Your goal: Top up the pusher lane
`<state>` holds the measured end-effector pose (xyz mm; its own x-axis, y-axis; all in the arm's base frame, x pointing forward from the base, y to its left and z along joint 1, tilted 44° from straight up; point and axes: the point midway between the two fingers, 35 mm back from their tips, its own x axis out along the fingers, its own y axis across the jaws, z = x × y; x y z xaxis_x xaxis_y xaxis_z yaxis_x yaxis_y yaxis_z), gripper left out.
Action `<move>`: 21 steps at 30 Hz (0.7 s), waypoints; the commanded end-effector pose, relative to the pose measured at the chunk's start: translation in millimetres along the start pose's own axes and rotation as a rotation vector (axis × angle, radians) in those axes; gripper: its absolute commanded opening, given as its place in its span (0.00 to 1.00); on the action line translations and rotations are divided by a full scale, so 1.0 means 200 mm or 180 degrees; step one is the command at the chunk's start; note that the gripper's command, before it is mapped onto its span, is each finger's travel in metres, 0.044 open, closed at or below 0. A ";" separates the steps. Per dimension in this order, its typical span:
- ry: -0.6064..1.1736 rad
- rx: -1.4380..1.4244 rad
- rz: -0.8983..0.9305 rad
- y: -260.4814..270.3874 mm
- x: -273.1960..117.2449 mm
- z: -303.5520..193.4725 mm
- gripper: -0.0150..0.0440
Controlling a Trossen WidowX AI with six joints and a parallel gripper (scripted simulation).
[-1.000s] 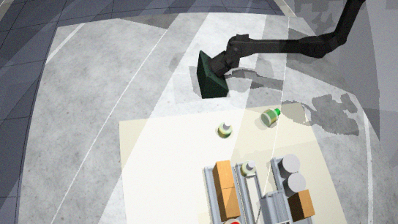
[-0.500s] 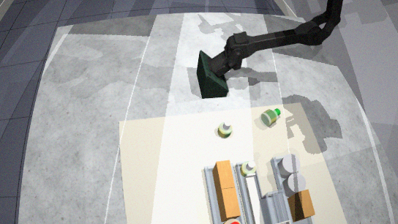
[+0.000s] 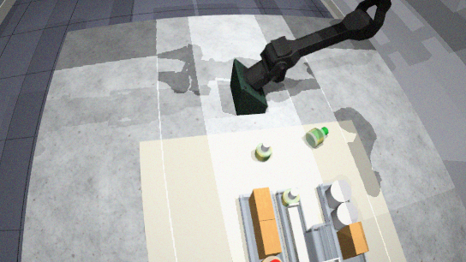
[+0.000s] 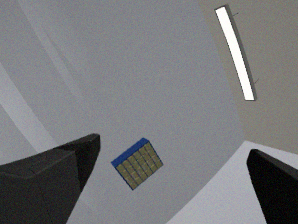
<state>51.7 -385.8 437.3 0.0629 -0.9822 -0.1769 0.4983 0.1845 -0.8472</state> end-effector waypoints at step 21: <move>0.0011 -0.0519 0.4298 1.93 -0.43 0.08 1.00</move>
<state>240.2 -276.8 170.6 0.4524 -0.2325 -0.8610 0.0363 0.9694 -0.2427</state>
